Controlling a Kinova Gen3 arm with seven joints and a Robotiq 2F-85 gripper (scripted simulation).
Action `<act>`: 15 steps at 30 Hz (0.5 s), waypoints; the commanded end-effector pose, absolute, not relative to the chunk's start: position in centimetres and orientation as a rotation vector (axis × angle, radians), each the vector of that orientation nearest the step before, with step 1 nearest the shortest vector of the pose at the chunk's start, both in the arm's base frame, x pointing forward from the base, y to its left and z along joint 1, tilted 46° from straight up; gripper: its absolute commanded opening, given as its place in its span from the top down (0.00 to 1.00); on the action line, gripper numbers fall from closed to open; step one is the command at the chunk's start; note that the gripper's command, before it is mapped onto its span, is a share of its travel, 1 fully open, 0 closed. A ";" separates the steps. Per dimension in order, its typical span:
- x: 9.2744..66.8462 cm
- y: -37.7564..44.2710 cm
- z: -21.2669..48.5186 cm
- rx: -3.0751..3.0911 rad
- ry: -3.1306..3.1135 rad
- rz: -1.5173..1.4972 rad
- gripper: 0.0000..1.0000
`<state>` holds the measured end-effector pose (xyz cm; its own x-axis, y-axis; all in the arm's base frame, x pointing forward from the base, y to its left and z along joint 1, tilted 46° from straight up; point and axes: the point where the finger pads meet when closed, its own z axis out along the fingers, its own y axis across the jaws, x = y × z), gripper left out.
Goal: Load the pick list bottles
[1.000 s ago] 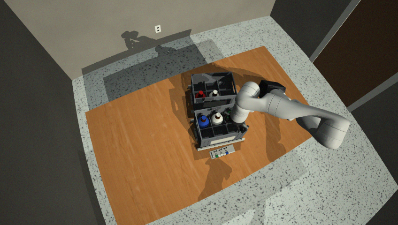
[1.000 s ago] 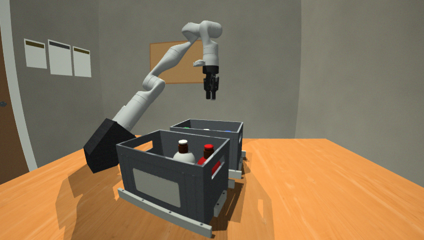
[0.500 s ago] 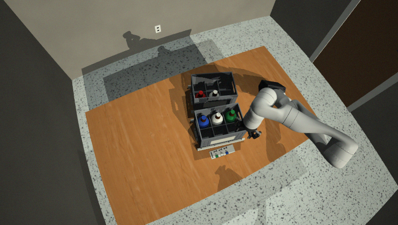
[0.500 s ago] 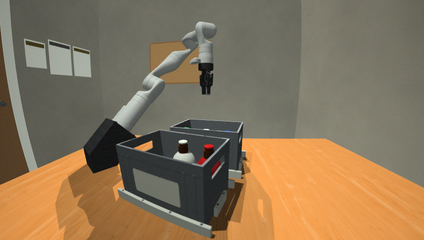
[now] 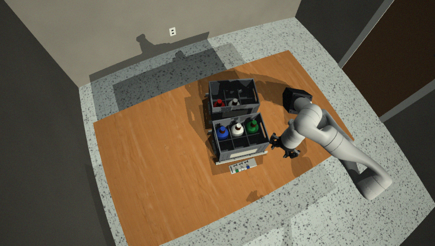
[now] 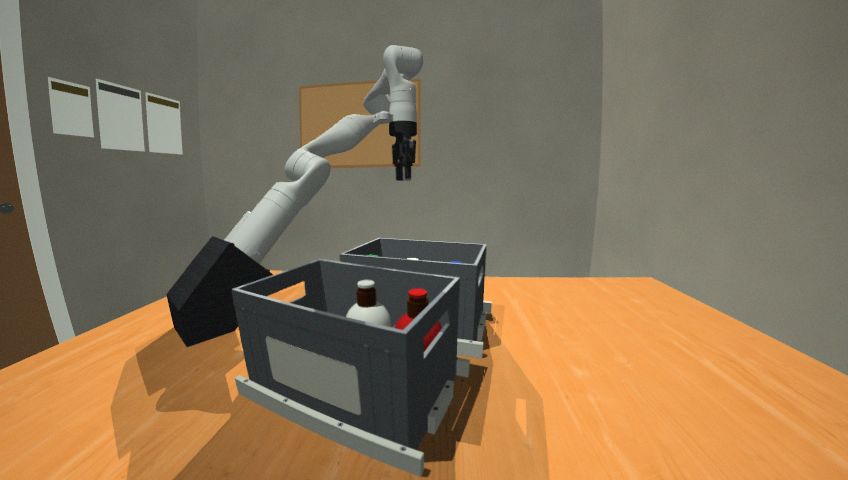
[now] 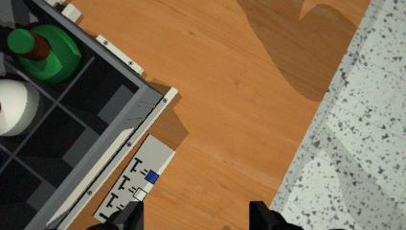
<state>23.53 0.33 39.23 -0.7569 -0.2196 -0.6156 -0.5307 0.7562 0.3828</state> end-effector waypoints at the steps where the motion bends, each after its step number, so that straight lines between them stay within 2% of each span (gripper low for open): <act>1: 22.5 1.1 40.2 -0.569 2.405 0.723 0.33; 15: 18.6 4.4 43.5 -0.569 2.411 0.723 0.33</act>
<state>19.07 4.01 43.14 -0.7593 -0.2142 -0.6144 -0.5255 0.7588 0.3849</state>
